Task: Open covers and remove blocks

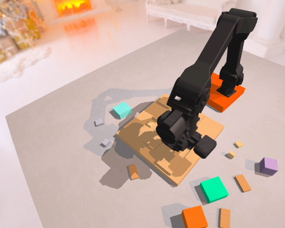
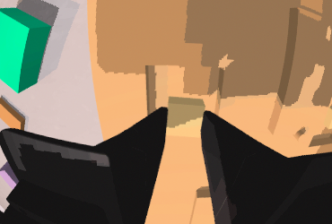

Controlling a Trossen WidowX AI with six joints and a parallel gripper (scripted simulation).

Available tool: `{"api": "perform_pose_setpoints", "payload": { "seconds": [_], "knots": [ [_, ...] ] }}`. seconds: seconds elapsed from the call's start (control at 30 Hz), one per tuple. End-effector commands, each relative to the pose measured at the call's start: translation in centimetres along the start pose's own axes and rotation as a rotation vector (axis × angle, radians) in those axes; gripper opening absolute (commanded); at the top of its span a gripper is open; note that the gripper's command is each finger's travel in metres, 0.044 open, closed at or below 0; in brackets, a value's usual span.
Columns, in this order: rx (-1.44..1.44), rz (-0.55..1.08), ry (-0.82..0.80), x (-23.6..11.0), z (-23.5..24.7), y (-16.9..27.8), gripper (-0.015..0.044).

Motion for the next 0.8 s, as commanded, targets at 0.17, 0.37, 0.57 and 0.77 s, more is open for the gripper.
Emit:
{"api": "perform_pose_setpoints", "payload": {
  "seconds": [0.17, 0.37, 0.57, 0.77],
  "knots": [
    [0.000, -0.006, 0.003, -1.5, 0.0, 0.0, 0.0080],
    [0.000, -0.005, 0.003, -2.1, 0.0, 0.0, 0.0080],
    [0.000, -0.005, 0.003, -3.5, 0.0, 0.0, 0.0080],
    [0.000, -0.005, 0.003, -5.0, 0.0, 0.0, 0.0080]
  ]
}}
Point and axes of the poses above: the point midway between the two fingers, 35 mm back from their tips, its own x axis out along the fingers, its own z axis across the jaws, y = z × x, the point moved 10 cm from there along -x, back along the fingers, and after that the axes turned 15 degrees about -x, right-handed, at the moved point
